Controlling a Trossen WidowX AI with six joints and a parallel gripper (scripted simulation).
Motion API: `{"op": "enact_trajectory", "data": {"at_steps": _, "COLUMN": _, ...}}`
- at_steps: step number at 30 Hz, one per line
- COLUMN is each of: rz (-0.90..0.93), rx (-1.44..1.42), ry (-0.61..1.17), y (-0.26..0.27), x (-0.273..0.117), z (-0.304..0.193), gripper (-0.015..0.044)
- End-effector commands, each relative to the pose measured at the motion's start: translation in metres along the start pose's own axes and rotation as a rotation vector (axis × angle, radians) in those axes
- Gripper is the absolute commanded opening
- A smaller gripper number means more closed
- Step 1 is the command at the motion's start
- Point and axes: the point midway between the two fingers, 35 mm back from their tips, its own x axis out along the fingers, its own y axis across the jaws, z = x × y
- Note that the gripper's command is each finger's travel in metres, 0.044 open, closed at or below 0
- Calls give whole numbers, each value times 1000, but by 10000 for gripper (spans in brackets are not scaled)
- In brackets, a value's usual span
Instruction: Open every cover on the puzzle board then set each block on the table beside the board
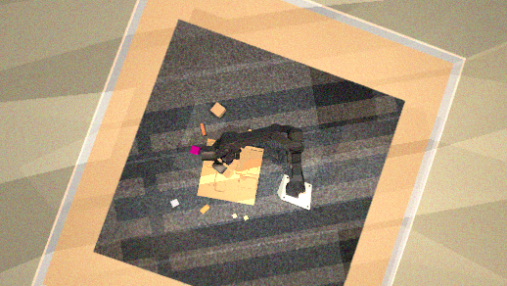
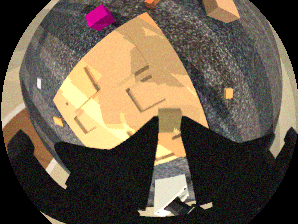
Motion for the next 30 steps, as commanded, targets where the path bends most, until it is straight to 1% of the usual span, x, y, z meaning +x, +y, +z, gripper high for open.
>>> {"op": "enact_trajectory", "data": {"at_steps": 1, "rz": 3, "rx": -7, "ry": -1, "y": -16, "x": -2, "z": 0, "gripper": 80}}
{"op": "enact_trajectory", "data": {"at_steps": 16, "rz": 7, "rx": -8, "ry": 0, "y": -75, "x": -3, "z": -7, "gripper": 80}}
{"op": "enact_trajectory", "data": {"at_steps": 30, "rz": 1, "rx": -8, "ry": -2, "y": -128, "x": -3, "z": -23, "gripper": 80}}
